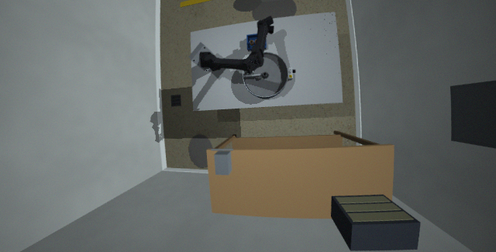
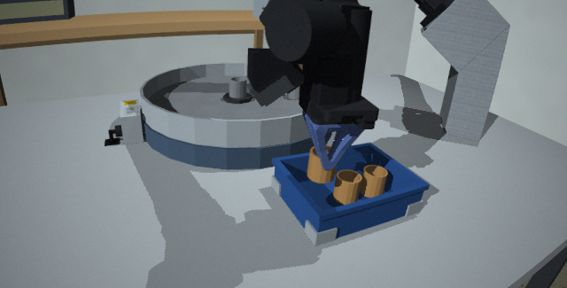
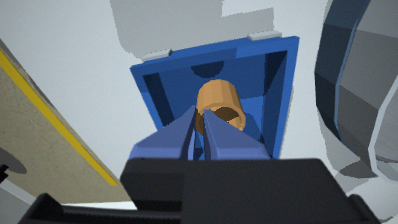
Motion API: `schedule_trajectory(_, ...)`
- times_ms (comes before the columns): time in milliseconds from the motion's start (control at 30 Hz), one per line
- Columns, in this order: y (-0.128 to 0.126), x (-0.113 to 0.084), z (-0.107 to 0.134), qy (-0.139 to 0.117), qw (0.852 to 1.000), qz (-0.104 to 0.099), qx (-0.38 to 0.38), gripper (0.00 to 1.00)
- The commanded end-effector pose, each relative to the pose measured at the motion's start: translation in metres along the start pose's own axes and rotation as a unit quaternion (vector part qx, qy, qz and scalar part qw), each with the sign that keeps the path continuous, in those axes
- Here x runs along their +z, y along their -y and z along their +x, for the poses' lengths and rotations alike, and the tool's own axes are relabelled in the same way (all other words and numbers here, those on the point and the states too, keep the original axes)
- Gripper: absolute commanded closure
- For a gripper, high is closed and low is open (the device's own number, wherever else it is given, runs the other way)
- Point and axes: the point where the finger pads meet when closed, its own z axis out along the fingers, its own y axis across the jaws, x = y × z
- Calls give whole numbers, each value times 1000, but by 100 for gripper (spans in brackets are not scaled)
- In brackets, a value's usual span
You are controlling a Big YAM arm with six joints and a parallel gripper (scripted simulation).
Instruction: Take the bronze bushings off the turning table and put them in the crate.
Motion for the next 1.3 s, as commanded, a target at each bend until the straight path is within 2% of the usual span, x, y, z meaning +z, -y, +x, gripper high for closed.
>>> schedule_trajectory(0, 1, -10, -17, 8, 1000, -6, 4, 100)
schedule_trajectory(667, 5, -8, -11, 7, 1000, -6, 3, 100)
schedule_trajectory(800, 3, -10, -17, 10, 1000, -8, 9, 100)
schedule_trajectory(1267, 3, -10, -17, 10, 1000, -8, 9, 100)
